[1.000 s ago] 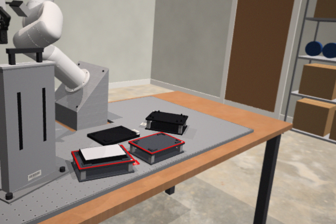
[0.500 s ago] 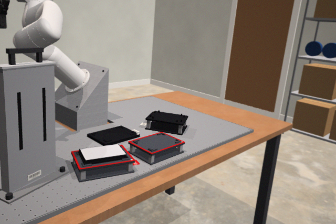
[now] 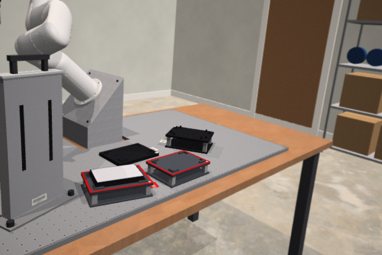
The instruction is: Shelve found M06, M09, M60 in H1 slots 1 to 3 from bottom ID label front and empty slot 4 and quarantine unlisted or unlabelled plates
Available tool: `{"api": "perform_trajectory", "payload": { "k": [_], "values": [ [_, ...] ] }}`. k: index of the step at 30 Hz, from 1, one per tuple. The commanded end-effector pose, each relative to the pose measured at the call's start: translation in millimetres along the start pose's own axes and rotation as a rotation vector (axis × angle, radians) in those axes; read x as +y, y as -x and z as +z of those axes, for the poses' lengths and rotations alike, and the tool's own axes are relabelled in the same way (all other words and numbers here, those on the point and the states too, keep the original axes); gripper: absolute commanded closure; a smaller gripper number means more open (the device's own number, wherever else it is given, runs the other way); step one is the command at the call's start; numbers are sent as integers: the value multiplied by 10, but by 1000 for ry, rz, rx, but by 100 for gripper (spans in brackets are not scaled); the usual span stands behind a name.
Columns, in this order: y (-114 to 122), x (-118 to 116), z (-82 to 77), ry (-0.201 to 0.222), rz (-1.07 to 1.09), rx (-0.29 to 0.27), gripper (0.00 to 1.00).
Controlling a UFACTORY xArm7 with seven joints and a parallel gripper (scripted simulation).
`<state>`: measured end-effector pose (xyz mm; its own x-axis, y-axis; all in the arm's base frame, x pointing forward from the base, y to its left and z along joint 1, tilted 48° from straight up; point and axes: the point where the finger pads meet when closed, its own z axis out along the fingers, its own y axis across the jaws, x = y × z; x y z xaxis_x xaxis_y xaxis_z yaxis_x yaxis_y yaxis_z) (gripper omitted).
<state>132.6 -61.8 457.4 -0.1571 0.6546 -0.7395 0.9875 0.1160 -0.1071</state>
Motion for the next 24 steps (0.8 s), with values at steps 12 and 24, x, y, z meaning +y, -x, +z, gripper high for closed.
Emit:
{"api": "perform_trajectory", "payload": {
  "k": [12,24],
  "values": [
    [671,30,-15,1,442,-2,0],
    [735,32,-15,1,776,-2,0]
  ]
}}
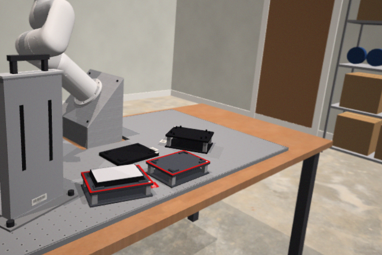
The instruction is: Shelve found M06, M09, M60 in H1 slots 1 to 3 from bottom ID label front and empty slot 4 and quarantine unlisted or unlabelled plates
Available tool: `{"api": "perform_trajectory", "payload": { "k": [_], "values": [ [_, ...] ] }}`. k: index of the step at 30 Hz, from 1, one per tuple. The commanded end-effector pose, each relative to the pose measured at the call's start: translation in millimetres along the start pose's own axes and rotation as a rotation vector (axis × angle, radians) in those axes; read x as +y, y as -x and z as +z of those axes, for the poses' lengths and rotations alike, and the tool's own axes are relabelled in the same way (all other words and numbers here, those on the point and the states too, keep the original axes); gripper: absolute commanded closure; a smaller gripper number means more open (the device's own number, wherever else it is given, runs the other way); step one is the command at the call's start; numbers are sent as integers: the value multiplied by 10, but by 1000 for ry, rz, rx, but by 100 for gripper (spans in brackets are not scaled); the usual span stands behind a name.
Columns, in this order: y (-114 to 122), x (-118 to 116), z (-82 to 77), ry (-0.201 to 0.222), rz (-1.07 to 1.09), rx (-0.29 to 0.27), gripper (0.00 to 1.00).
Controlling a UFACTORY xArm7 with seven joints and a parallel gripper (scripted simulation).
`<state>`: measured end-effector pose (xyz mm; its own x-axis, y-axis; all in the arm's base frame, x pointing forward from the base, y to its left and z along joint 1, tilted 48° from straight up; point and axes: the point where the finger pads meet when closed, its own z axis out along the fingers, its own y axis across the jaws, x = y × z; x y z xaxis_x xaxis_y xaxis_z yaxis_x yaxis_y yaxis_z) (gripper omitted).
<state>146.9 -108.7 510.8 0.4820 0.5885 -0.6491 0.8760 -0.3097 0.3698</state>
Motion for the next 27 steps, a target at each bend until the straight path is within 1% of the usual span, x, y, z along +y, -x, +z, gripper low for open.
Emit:
{"api": "perform_trajectory", "payload": {
  "k": [1,11,13,23,27],
  "values": [
    [7,9,-12,1,148,-2,0],
    [7,9,-12,1,481,-2,0],
    [7,9,-12,1,481,-2,0],
    [7,9,-12,2,815,-1,0],
    [7,9,-12,2,820,-1,0]
  ]
}}
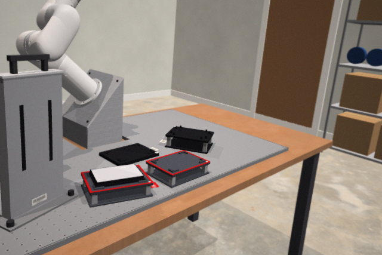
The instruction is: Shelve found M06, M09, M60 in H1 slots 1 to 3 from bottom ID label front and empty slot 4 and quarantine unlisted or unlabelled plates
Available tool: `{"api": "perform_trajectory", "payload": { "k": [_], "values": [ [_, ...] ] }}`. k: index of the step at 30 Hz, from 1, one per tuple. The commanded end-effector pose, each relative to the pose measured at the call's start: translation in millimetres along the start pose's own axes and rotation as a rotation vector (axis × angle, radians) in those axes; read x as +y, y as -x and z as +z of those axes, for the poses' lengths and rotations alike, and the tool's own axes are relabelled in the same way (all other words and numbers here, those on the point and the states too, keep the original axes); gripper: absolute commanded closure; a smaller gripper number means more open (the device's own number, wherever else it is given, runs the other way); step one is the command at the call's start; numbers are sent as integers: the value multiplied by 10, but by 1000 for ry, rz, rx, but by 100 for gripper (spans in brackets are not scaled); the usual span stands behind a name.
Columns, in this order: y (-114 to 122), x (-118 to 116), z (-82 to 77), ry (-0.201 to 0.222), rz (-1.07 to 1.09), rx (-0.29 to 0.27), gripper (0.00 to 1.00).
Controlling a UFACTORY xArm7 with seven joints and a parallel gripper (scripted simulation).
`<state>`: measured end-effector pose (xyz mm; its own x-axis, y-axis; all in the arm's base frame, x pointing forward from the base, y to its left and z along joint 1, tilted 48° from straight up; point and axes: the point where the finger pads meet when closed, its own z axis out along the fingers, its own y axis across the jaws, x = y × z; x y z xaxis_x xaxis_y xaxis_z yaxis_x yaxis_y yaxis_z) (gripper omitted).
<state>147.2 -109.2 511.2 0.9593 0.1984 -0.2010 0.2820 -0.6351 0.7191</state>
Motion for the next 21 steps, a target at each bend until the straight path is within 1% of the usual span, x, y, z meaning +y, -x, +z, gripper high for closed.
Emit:
{"api": "perform_trajectory", "payload": {
  "k": [1,8,18,21],
  "values": [
    [0,5,-14,3,38,1,0],
    [0,5,-14,3,38,1,0],
    [-1,5,153,3,38,1,0],
    [-1,5,170,3,38,1,0]
  ]
}}
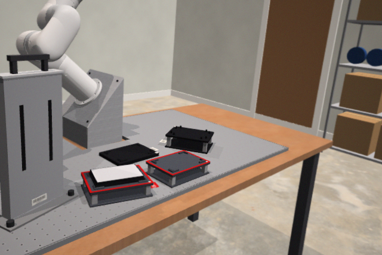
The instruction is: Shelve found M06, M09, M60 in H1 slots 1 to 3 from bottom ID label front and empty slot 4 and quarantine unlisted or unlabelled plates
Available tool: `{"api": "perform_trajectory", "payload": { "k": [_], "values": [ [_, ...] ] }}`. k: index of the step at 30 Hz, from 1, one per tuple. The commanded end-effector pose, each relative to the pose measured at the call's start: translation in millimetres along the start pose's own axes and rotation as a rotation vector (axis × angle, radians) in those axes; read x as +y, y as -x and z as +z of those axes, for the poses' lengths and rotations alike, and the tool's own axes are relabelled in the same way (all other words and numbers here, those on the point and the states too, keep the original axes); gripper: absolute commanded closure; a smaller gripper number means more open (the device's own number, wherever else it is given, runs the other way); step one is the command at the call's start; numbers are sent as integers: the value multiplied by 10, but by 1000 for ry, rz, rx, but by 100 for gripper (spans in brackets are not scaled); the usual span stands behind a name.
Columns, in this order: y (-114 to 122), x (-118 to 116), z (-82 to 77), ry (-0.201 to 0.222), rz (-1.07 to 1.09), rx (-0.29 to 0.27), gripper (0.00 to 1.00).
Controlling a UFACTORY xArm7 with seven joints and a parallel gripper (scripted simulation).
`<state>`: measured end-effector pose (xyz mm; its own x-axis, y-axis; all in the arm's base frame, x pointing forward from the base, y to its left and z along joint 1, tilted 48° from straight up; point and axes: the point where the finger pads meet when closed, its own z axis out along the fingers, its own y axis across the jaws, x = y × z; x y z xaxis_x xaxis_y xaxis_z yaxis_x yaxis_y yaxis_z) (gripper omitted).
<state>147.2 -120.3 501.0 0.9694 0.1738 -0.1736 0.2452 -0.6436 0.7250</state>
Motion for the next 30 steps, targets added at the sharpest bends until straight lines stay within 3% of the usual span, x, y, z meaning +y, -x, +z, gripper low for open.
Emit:
{"api": "perform_trajectory", "payload": {
  "k": [1,30],
  "values": [
    [-3,8,36,5,0,1,0],
    [-3,10,486,5,0,1,0]
  ]
}}
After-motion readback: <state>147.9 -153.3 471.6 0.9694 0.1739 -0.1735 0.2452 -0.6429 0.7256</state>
